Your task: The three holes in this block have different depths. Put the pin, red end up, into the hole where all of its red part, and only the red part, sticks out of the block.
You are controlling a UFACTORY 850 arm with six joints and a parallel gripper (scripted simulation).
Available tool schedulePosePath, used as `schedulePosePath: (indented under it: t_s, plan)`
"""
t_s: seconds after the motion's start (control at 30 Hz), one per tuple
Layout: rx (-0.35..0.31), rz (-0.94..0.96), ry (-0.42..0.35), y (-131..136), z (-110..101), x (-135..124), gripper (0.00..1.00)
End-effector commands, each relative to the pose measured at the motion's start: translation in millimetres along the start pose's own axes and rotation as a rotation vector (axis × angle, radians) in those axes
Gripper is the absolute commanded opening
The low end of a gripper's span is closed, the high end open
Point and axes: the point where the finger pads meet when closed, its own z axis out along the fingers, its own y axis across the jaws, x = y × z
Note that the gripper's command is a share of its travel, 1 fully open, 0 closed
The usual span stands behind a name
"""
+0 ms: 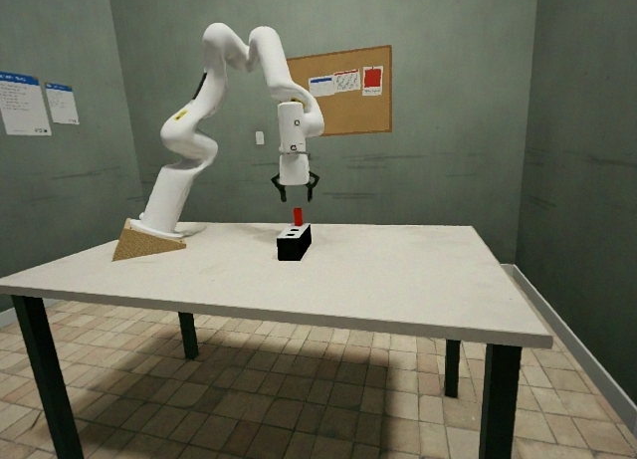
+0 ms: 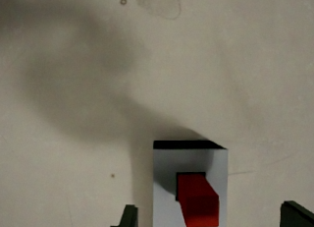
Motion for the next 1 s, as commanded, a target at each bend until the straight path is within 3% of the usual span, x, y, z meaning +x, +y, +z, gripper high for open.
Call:
schedulePosePath:
  t_s: [0.0,0.47,0.5,0.6,0.83,0.97]
  plan:
    - [-0.003,-0.001,-0.001,1,-50,0,1.0]
    - [-0.003,-0.001,-0.001,1,-50,0,1.0]
    - [-0.003,-0.001,-0.001,-42,-99,-23,1.0]
    - [-0.003,-0.001,-0.001,-48,-104,-26,1.0]
    - [-0.003,-0.001,-0.001,-90,-154,-48,1.0]
    - [-0.003,-0.001,-0.001,-92,-156,-49,1.0]
